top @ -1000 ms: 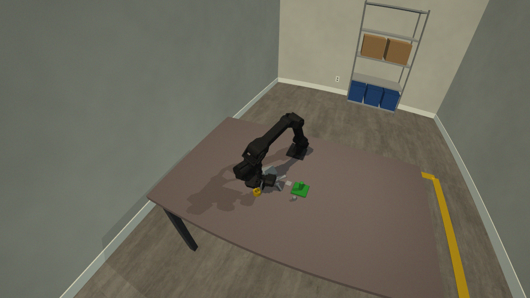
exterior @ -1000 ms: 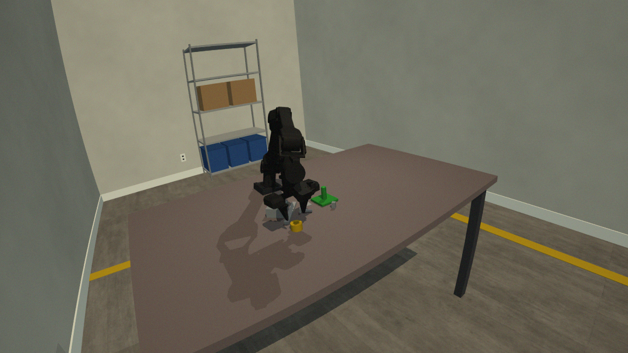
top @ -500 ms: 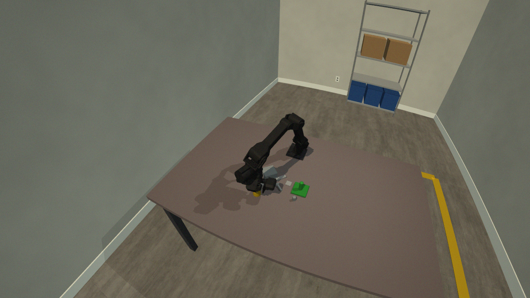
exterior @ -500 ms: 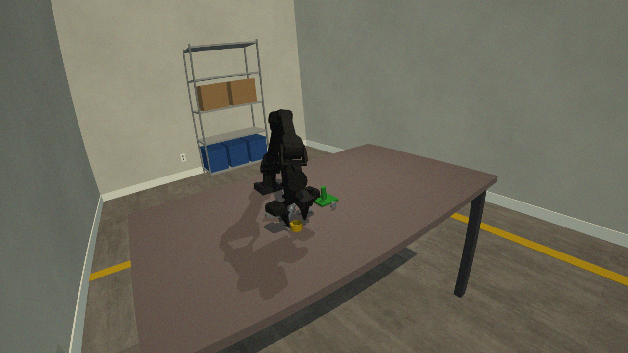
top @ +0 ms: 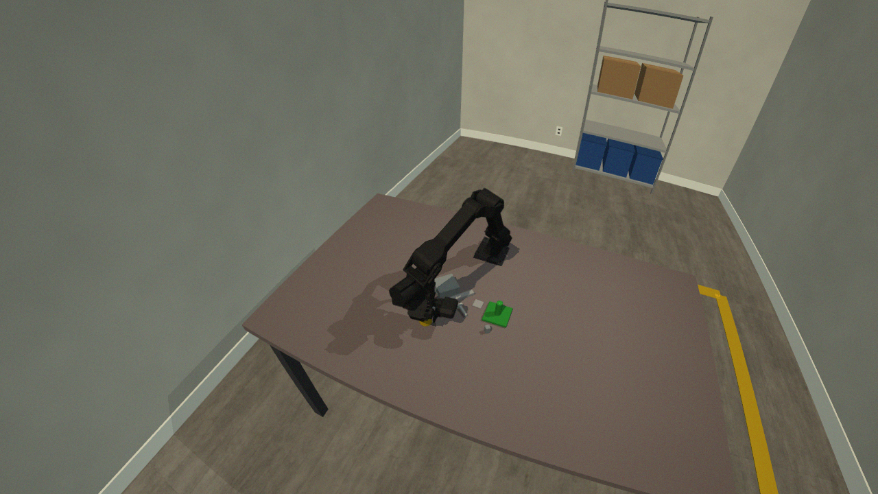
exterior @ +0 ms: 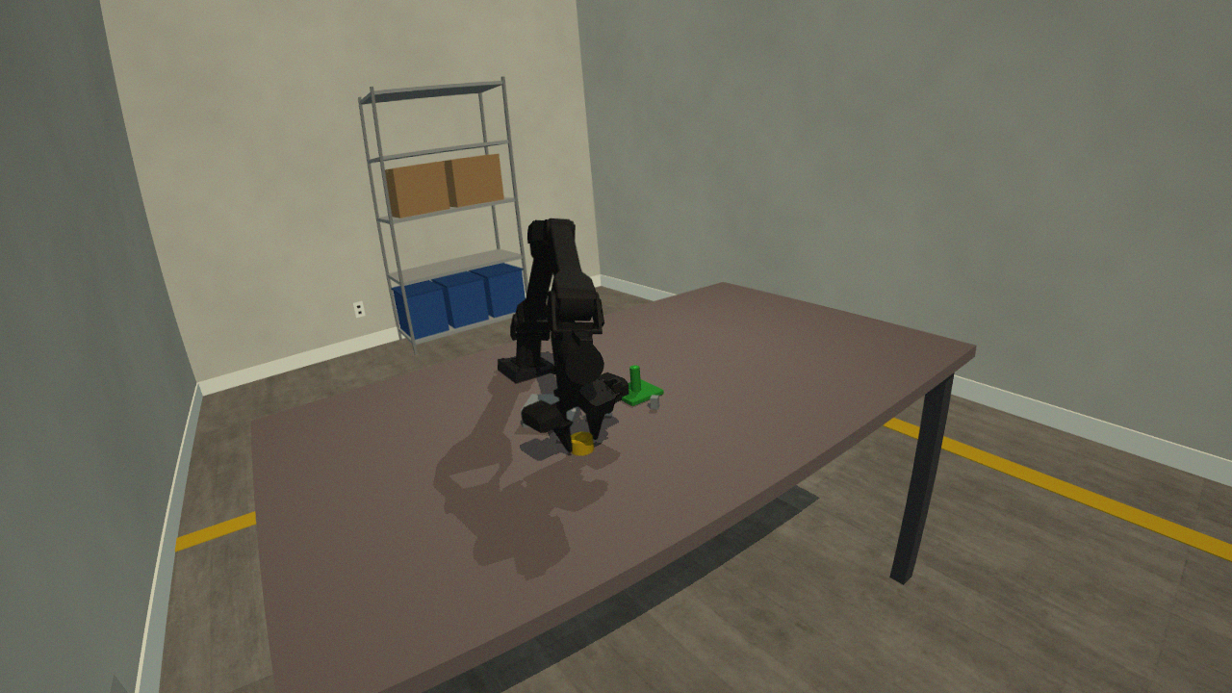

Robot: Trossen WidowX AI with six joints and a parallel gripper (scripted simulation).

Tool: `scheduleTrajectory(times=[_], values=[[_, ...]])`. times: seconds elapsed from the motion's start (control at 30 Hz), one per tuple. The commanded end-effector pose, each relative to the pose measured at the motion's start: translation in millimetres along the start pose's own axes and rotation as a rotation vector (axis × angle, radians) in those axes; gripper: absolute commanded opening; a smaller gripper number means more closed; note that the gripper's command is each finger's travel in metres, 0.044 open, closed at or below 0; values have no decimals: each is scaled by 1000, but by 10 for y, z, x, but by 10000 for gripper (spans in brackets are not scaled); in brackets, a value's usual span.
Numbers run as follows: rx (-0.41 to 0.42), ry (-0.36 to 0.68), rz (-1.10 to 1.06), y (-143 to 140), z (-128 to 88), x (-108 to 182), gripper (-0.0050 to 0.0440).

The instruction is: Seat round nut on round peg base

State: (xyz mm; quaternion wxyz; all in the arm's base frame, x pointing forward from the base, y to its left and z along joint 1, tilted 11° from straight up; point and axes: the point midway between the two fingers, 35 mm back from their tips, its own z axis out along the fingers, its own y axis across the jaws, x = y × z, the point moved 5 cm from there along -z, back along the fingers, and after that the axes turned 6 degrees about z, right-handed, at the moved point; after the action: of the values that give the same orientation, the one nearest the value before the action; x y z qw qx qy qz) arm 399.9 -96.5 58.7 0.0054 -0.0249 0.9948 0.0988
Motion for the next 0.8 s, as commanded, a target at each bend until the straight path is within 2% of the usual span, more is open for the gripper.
scheduleTrajectory(times=[0.0,0.43,0.53,0.6,0.7,0.77], values=[[8,-20,-1,5,-66,-21,235],[8,-20,-1,5,-66,-21,155],[8,-20,-1,4,-75,-23,83],[8,-20,-1,4,-75,-23,83],[9,-20,-1,1,-125,-32,11],[9,-20,-1,-3,-182,-41,0]])
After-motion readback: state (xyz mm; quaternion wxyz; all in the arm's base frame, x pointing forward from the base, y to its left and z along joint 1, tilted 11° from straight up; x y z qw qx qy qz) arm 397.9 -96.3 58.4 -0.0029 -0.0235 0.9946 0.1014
